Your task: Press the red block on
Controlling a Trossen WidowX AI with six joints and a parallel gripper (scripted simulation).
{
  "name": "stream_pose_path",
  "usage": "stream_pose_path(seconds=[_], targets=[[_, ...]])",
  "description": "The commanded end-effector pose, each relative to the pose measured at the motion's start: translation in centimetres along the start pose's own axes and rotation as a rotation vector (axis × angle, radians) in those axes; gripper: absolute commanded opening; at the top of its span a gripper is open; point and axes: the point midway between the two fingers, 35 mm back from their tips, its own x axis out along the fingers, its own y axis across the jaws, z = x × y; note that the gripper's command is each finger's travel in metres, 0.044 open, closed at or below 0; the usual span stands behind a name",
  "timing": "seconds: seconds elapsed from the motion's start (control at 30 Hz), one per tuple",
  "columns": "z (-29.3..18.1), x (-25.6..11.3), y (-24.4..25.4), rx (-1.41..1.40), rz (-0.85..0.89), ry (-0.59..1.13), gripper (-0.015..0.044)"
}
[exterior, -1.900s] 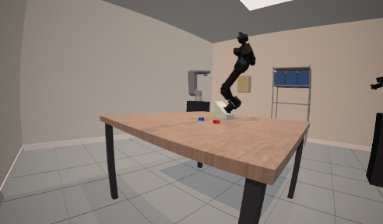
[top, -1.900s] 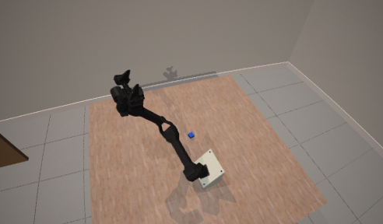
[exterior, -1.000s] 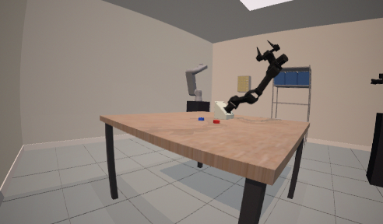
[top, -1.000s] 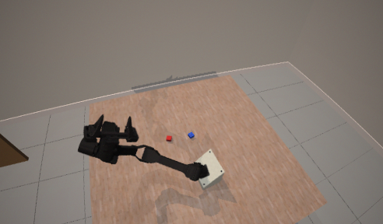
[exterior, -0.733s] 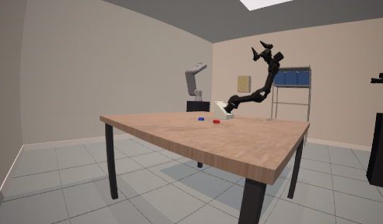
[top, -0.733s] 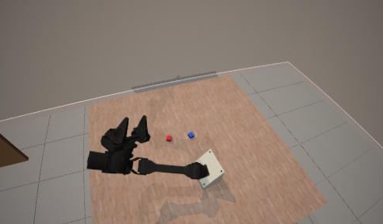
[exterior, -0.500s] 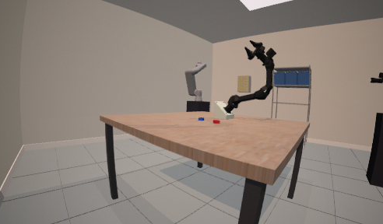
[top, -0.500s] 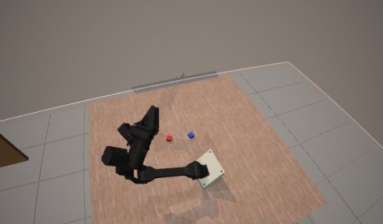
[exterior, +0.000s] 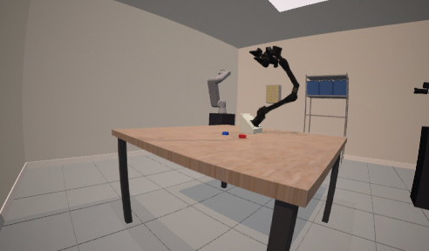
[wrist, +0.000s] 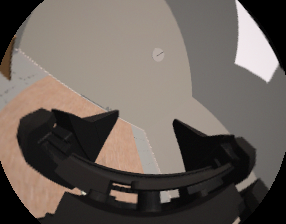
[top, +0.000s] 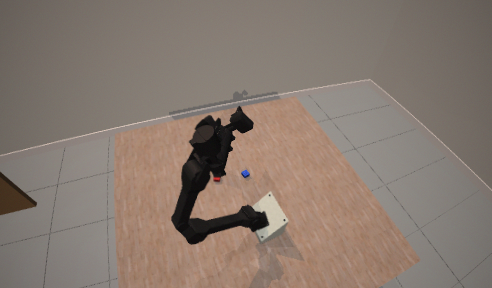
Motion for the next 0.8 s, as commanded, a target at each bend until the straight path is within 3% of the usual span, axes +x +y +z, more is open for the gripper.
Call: stream_pose_path(seconds=[0.0,0.23,0.43,0.77], targets=[[-2.5,4.4,3.2,0.136,0.165,0.107,0.044],[-7.6,10.7,11.9,0.37,0.441,0.394,0.044],[-11.9,13.1,19.2,0.496,0.581,0.671,0.044],[-22.1,11.2,33.0,0.558,0.658,1.334,0.044]])
